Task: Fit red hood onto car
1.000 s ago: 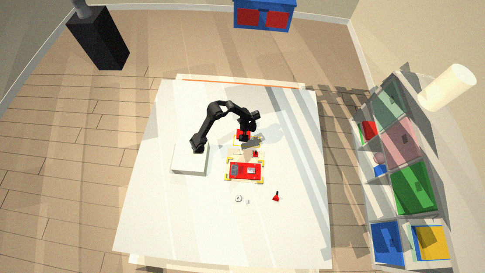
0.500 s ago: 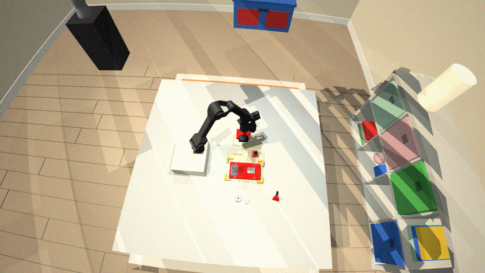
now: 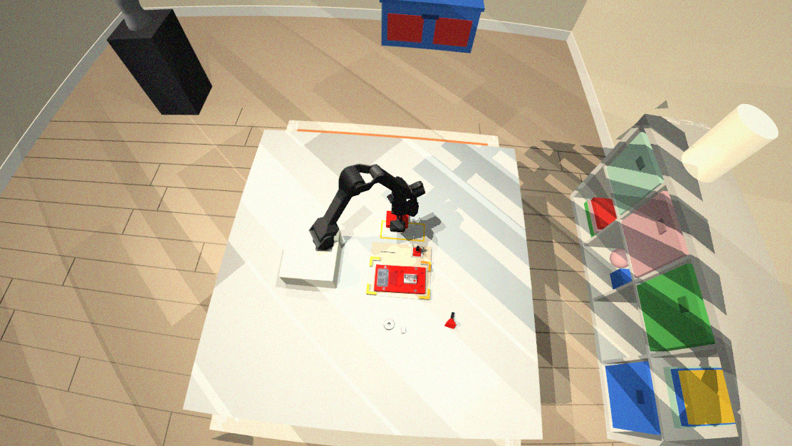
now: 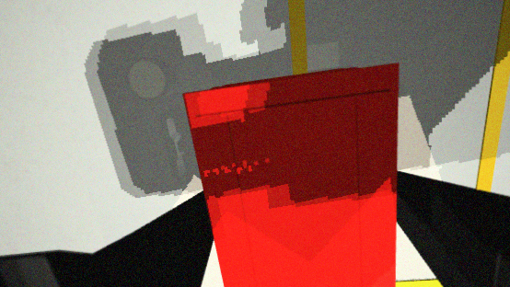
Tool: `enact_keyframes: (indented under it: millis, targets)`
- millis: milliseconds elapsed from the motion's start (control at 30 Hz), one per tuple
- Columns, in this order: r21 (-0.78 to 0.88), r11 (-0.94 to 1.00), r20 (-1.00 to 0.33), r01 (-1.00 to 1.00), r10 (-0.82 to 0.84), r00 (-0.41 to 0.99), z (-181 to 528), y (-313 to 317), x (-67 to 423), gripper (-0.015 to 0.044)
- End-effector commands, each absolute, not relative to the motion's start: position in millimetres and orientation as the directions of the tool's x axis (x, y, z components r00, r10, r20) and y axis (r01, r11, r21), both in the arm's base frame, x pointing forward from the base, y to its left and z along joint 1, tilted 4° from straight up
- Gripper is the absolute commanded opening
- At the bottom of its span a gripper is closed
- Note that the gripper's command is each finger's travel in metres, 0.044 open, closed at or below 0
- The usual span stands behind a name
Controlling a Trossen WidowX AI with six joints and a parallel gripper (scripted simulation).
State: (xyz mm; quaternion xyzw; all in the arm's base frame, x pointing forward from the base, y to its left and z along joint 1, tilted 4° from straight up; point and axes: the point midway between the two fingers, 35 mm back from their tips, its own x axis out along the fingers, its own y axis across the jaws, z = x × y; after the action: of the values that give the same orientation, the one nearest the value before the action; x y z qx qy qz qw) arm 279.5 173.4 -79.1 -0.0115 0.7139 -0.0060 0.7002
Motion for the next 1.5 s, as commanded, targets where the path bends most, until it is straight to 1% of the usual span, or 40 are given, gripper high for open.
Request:
enact_keyframes:
  millis: [0,233,267,1100,1467]
  targets:
    - [-0.025,1.0,-0.999,-0.008,-0.025,-0.02,-77.8,173.4,279.5,0.019]
    - [-0.025,1.0,-0.999,-0.008,-0.025,-0.02,-69.2,173.6,279.7,0.0006]
    - [-0.025,1.0,-0.999,-0.008,-0.025,-0.02,-67.2,173.7,279.8,0.0]
    - [-0.024,1.0,-1.0,-0.008,-0.025,-0.019,0.0,175.3,281.8,0.0]
    - [-0.024,1.0,-1.0,-0.008,-0.025,-0.019,18.3,175.7,282.3,0.0]
